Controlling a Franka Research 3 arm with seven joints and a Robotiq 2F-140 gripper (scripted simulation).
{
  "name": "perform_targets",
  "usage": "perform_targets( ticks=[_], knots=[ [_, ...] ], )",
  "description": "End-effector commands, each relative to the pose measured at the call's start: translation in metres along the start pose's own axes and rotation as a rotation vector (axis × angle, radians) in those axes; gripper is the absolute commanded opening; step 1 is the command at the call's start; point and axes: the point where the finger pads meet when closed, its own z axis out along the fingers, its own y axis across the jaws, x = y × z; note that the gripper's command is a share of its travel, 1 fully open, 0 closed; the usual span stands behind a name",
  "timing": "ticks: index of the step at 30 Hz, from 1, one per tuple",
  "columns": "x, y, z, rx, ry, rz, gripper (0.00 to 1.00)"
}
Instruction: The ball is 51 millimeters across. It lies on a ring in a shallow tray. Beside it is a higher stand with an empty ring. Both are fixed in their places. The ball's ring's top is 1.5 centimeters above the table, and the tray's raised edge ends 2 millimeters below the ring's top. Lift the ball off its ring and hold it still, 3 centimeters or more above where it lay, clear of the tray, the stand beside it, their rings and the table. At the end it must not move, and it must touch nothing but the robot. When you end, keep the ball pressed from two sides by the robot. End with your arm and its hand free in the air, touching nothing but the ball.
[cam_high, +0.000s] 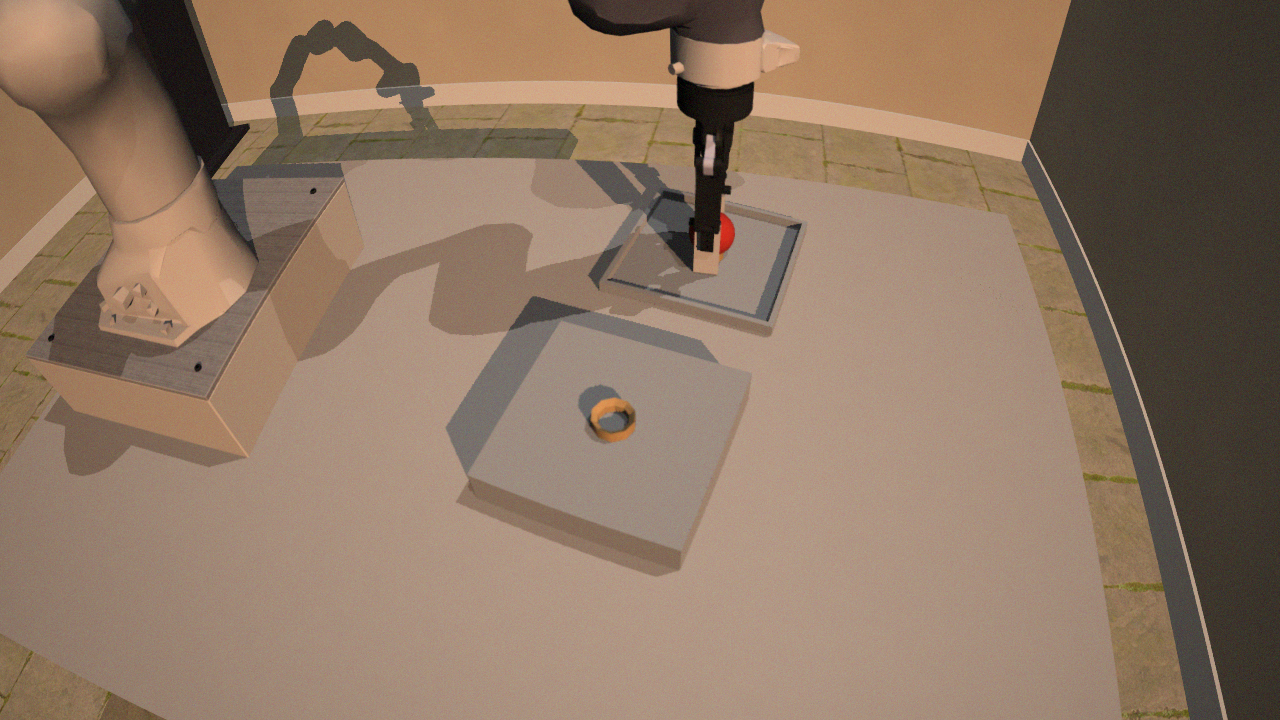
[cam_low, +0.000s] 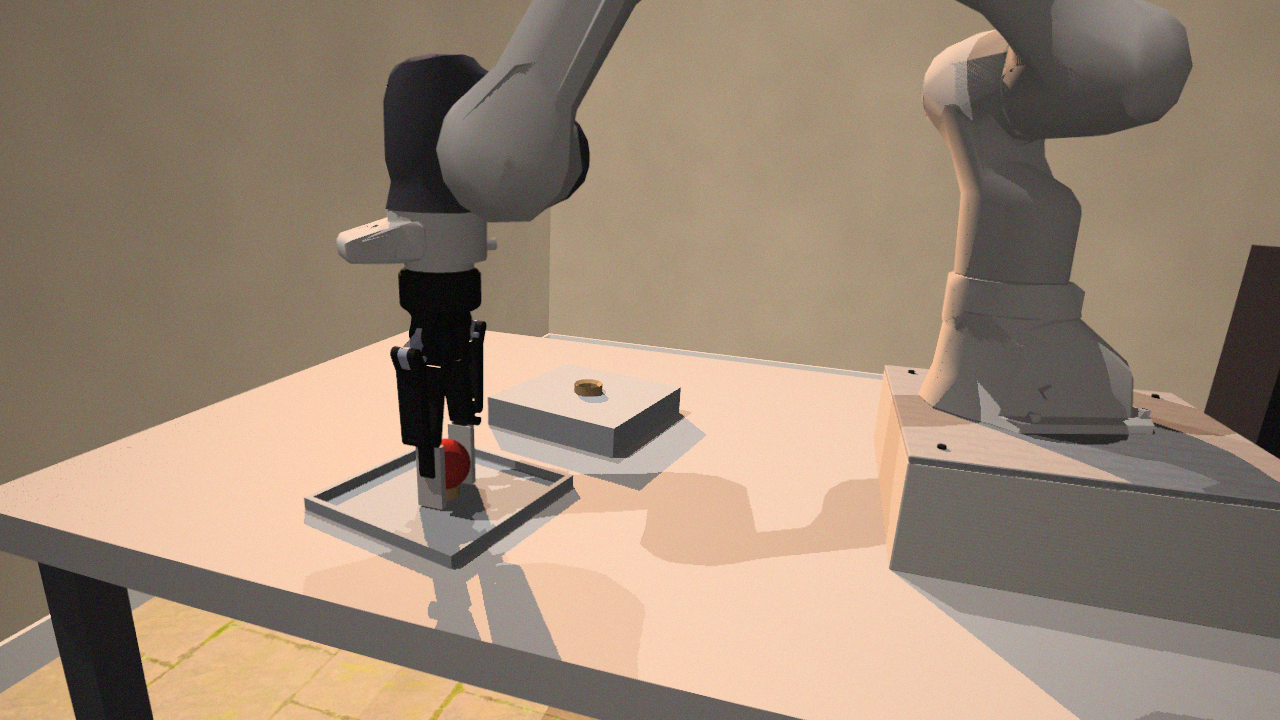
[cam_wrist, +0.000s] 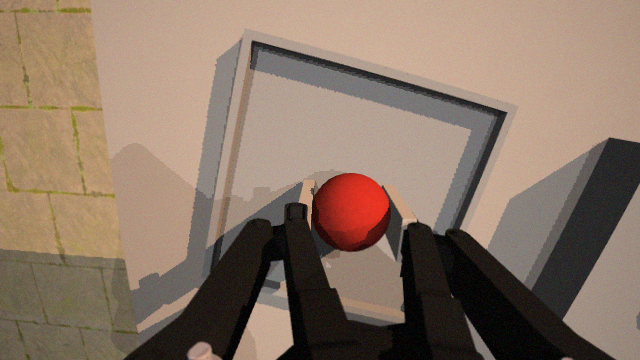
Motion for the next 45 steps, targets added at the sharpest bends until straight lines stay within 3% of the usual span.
perform_targets(
  ticks=[1, 20, 27, 45],
  knots=[
    [0.002, -0.001, -0.001, 0.002, 0.006, -0.01, 0.0],
    [0.002, -0.001, -0.002, 0.002, 0.006, -0.01, 0.0],
    [0.002, -0.001, -0.05, 0.002, 0.006, -0.01, 0.0],
    [0.002, -0.001, -0.051, 0.002, 0.006, -0.01, 0.0]
  ],
)
